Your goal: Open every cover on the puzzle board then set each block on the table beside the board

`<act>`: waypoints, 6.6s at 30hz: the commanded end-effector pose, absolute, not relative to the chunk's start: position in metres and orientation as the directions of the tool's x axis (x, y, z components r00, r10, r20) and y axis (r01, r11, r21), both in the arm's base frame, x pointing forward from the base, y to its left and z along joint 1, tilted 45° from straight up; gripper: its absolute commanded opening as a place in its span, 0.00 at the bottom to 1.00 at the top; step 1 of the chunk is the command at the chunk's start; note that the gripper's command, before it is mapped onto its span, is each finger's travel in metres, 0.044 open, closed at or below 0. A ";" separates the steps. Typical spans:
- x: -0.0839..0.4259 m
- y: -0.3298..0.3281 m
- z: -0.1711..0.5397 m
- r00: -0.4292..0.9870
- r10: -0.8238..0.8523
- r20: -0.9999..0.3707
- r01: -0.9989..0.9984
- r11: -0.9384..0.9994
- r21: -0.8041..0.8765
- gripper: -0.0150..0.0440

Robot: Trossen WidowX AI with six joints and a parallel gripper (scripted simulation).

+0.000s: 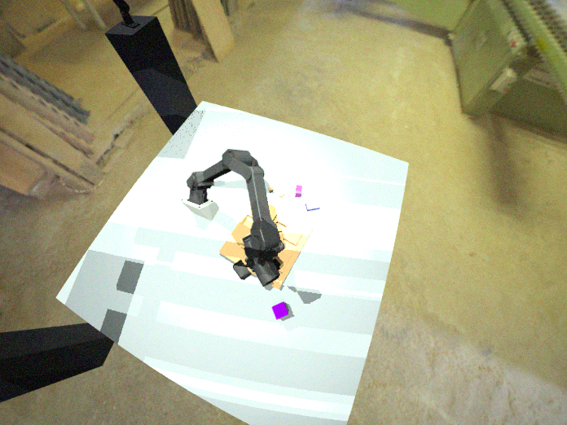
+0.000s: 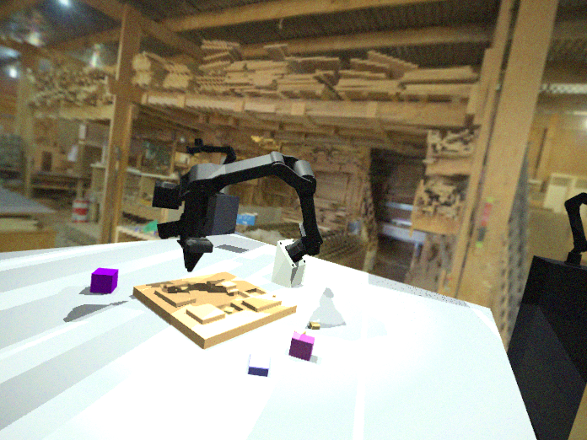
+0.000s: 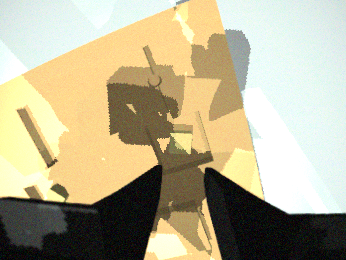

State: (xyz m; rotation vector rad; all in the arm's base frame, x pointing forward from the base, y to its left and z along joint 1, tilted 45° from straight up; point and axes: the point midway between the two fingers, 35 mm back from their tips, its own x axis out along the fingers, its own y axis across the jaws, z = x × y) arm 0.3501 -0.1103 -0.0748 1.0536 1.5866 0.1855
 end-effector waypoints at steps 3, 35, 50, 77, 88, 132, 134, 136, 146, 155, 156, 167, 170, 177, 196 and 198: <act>0.351 -0.118 -0.065 0.072 0.695 -0.715 0.509 0.591 0.626 0.50; 0.353 -0.093 -0.090 0.072 0.696 -0.714 0.508 0.590 0.627 0.50; 0.353 -0.093 -0.090 0.072 0.696 -0.714 0.508 0.590 0.627 0.50; 0.354 -0.093 -0.090 0.072 0.696 -0.714 0.508 0.590 0.627 0.50; 0.354 -0.093 -0.090 0.072 0.696 -0.714 0.508 0.590 0.627 0.50; 0.357 -0.073 -0.110 0.072 0.697 -0.713 0.508 0.590 0.628 0.50; 0.357 -0.072 -0.111 0.072 0.697 -0.713 0.508 0.590 0.628 0.50; 0.357 -0.071 -0.113 0.072 0.697 -0.713 0.508 0.590 0.628 0.50; 0.358 -0.072 -0.112 0.074 0.693 -0.717 0.501 0.596 0.628 0.46; 0.358 -0.072 -0.112 0.074 0.693 -0.717 0.501 0.596 0.628 0.39; 0.358 -0.072 -0.112 0.074 0.693 -0.717 0.501 0.596 0.628 0.39; 0.357 -0.081 -0.103 0.074 0.694 -0.717 0.503 0.595 0.627 0.39; 0.357 -0.084 -0.100 0.074 0.694 -0.717 0.504 0.594 0.627 0.39; 0.356 -0.091 -0.094 0.073 0.694 -0.716 0.505 0.593 0.627 0.39; 0.354 -0.107 -0.077 0.072 0.696 -0.715 0.508 0.591 0.626 0.39; 0.353 -0.111 -0.073 0.072 0.695 -0.715 0.509 0.591 0.626 0.39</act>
